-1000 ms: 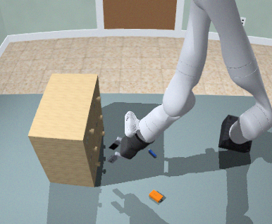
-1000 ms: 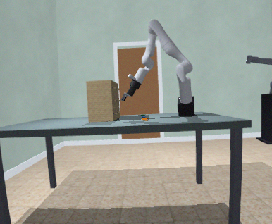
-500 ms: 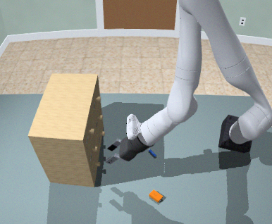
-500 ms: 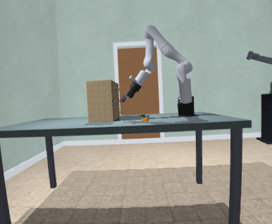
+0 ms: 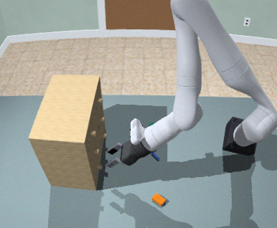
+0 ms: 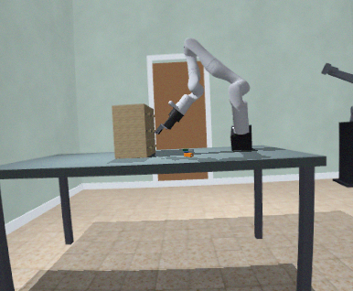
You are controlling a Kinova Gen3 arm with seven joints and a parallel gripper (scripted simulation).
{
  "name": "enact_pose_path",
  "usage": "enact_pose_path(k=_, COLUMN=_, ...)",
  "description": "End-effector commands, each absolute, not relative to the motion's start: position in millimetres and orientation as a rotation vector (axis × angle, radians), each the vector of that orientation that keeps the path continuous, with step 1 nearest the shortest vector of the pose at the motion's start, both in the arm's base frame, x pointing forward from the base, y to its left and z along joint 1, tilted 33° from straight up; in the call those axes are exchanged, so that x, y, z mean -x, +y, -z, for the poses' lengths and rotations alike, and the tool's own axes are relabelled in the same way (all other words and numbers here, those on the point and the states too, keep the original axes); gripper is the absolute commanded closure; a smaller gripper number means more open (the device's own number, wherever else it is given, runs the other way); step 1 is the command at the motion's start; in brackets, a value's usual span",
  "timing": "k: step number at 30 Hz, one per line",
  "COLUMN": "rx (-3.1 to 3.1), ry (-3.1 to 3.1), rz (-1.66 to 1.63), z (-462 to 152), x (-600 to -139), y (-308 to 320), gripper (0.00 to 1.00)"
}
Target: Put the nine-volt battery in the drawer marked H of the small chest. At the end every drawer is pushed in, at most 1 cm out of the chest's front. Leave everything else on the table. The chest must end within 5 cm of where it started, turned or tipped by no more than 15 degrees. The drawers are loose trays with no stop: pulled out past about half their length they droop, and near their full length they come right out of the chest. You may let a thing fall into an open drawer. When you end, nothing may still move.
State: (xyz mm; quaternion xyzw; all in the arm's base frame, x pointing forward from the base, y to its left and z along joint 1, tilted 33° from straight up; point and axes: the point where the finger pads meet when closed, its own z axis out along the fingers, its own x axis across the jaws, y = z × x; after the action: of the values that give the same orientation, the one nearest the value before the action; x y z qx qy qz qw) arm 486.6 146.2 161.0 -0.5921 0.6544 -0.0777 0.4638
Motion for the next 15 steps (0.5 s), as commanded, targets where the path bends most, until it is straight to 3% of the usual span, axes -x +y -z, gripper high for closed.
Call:
enact_pose_path(k=1, rx=1.458, ry=1.604, rz=0.176, z=-157.1, x=-483.7, y=153.0, gripper=0.0)
enact_pose_path(k=15, rx=1.426, ry=1.591, rz=0.209, z=-153.1, x=-487.7, y=156.2, gripper=0.0)
